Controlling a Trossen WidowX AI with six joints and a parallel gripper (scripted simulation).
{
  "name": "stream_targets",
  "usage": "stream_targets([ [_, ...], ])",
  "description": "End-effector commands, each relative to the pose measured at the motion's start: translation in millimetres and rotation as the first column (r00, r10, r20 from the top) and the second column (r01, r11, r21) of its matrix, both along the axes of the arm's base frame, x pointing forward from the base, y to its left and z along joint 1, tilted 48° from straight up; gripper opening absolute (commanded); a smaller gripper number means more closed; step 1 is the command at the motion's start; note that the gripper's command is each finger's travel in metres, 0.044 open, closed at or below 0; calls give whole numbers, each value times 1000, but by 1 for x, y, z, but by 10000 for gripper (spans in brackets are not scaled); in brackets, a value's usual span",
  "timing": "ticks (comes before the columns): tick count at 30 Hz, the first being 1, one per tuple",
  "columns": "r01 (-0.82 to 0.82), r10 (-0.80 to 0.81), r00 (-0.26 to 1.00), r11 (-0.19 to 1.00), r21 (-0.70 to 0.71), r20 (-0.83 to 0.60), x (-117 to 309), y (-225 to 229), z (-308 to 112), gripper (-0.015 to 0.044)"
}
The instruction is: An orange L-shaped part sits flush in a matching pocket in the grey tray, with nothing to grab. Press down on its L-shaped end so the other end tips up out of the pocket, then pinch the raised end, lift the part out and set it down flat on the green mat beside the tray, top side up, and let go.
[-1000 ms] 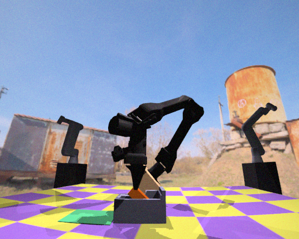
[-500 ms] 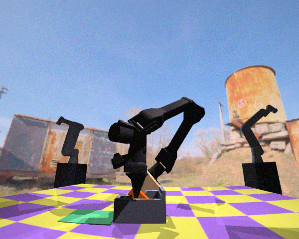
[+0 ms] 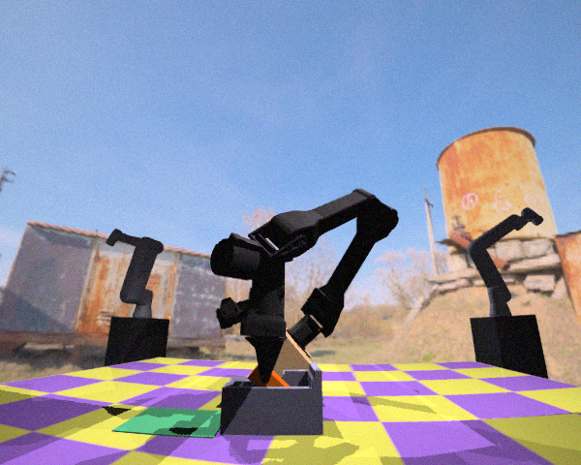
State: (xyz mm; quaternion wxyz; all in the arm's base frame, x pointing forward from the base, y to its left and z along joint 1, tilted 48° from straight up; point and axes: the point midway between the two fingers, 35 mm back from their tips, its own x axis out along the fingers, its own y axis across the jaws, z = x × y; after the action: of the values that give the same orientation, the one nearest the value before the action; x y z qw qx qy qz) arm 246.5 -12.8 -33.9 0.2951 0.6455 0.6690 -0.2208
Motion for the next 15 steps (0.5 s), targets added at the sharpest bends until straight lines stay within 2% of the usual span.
stream_targets([
  [1,-1,1,1000,1000,0,1,0,0,0,75],
  [4,-1,1,1000,1000,0,1,0,0,0,0],
  [15,0,0,1000,1000,1,-2,0,-6,6,0],
])
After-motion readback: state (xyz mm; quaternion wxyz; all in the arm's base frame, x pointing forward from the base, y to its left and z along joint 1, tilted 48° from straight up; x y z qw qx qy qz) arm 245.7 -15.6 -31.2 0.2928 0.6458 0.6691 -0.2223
